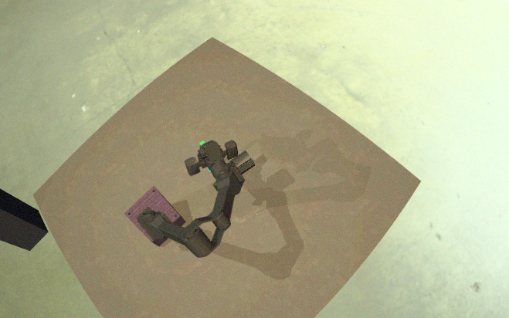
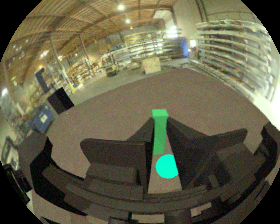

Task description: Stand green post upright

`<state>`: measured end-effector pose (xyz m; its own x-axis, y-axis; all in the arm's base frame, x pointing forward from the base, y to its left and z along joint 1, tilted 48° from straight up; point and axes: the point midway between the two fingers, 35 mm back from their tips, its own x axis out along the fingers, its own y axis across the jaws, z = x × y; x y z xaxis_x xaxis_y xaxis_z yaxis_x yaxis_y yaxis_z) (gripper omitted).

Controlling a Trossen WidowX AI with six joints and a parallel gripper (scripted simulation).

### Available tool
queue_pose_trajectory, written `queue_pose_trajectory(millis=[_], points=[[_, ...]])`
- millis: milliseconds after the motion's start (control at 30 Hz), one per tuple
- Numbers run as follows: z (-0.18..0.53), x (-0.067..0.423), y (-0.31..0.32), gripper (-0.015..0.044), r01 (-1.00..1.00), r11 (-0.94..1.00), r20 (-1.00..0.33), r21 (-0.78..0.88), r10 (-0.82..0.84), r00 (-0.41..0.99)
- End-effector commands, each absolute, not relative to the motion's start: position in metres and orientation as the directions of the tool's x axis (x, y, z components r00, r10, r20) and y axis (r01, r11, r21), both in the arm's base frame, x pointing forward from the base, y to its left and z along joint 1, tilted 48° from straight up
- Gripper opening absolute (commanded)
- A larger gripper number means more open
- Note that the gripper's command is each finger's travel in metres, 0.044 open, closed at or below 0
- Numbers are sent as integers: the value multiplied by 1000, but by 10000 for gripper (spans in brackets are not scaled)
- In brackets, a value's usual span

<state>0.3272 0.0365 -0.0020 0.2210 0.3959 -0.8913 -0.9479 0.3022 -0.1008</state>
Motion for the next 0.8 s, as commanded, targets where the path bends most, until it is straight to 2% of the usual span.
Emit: queue_pose_trajectory(millis=[0,767], points=[[1,326,37,23,-949,291,-875,-121,421,240],[16,325,33,23,-937,260,-784,-234,519,339]])
